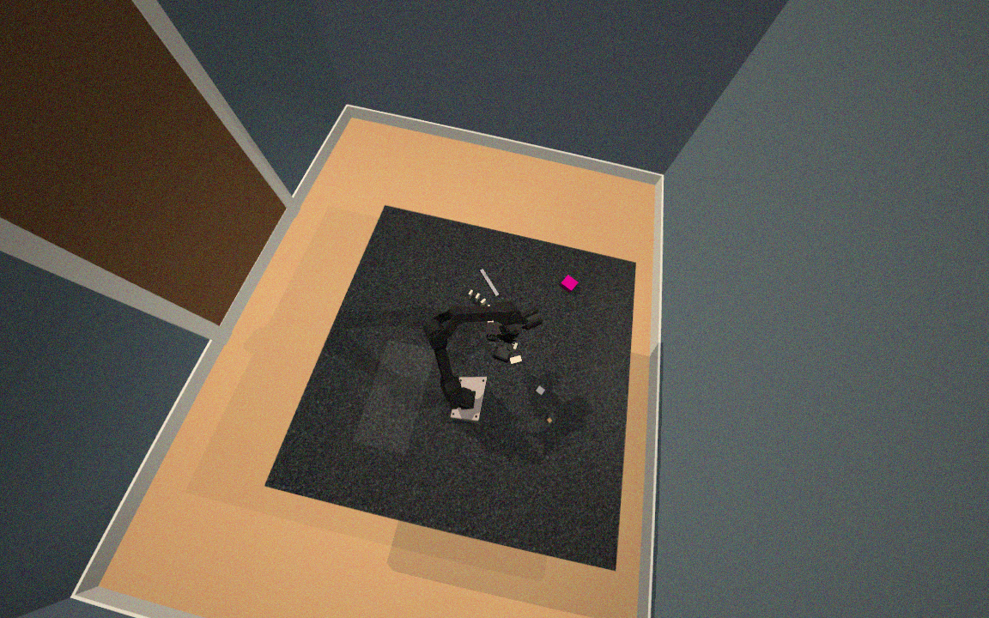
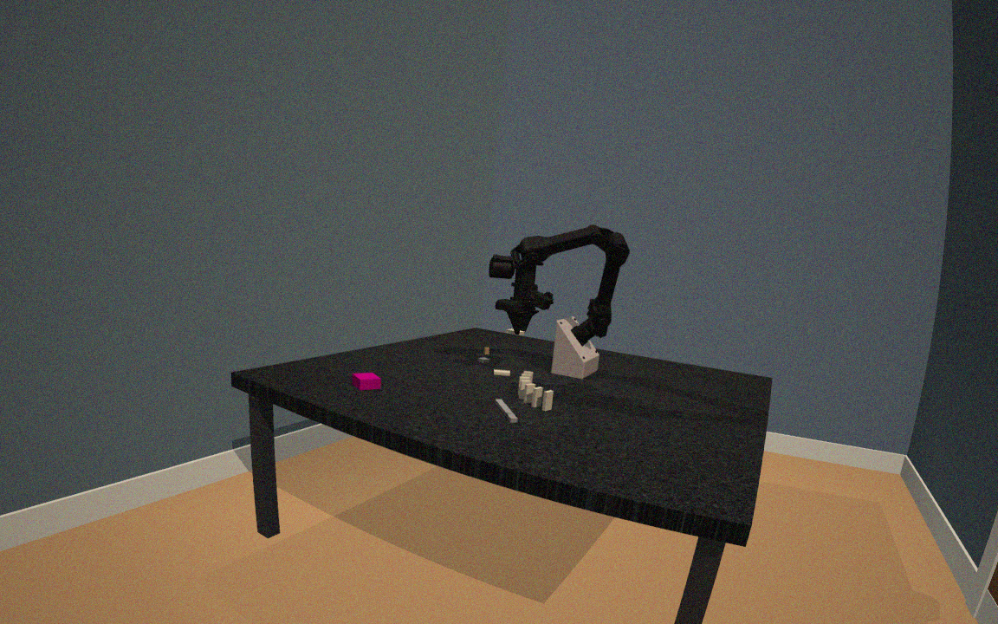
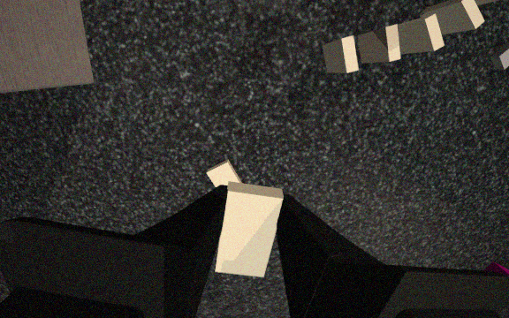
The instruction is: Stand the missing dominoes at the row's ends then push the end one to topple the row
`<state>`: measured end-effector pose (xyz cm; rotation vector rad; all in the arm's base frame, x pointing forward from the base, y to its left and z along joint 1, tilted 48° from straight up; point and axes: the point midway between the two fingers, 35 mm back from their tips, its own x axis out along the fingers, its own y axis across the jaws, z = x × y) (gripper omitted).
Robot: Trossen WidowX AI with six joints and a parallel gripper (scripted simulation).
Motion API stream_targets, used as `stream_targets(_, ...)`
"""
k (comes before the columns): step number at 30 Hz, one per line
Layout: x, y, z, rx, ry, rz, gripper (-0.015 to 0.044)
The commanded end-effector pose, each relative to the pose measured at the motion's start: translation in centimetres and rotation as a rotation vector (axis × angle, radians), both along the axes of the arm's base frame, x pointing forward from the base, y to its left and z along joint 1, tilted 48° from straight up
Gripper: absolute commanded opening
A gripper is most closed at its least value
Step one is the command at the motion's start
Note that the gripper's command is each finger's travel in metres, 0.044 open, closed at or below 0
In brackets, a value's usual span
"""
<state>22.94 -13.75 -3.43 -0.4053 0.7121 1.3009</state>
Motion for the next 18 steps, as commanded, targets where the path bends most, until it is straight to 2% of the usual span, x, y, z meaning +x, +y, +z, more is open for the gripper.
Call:
stream_targets(1,-0.5,-1.7,1.9,-0.004,-0.005,0.009,0.0107)
stream_targets(5,-0.2,-1.4,2.4,-0.001,0.031,-0.025,0.0107)
stream_targets(18,2.7,6.8,12.4,0.084,0.73,-0.693,0.0107)
